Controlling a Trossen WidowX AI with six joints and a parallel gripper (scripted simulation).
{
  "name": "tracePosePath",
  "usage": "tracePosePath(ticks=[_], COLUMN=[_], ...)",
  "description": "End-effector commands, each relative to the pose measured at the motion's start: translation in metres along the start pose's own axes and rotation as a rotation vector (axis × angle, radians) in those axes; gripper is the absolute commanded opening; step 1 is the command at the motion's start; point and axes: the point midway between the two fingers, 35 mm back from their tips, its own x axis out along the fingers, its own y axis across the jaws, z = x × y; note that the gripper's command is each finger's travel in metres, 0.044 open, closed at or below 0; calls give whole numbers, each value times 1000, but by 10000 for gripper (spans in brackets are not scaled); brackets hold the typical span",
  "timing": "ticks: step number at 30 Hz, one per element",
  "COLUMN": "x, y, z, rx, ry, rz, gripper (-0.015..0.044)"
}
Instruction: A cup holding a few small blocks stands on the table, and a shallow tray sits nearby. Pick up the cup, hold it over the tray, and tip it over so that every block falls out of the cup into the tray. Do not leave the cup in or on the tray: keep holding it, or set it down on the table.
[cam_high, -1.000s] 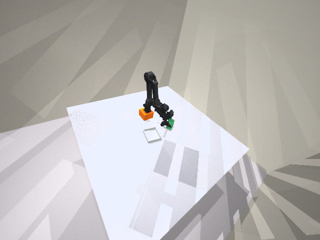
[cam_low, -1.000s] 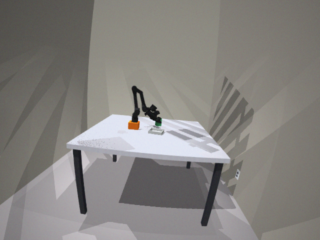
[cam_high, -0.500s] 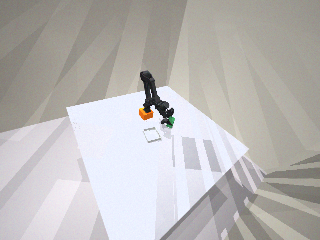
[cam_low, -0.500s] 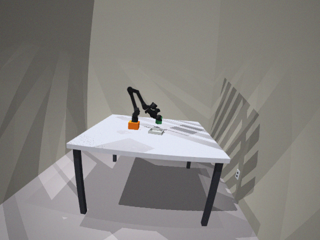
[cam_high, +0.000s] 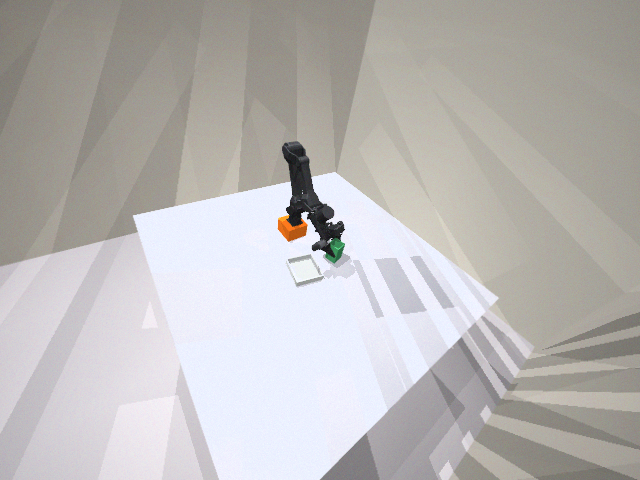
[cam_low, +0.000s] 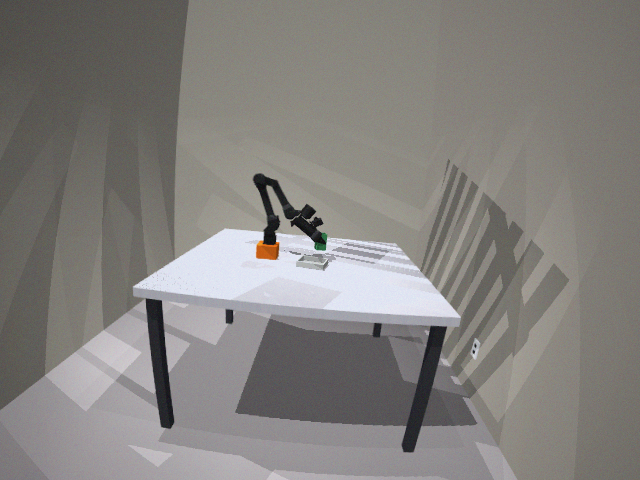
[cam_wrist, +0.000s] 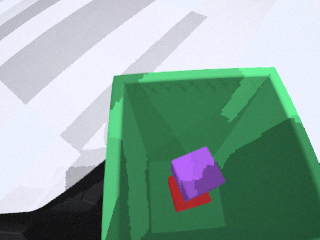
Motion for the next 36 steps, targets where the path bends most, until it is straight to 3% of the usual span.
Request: tracePosePath(ticks=[1, 23, 36], x=[-2, -41, -42], y=[-19, -131, -135], z=[2, -12, -13], rx=[52, 364, 534], ry=[-2, -10, -53], rz=[-72, -507, -521], gripper=[0, 0, 0])
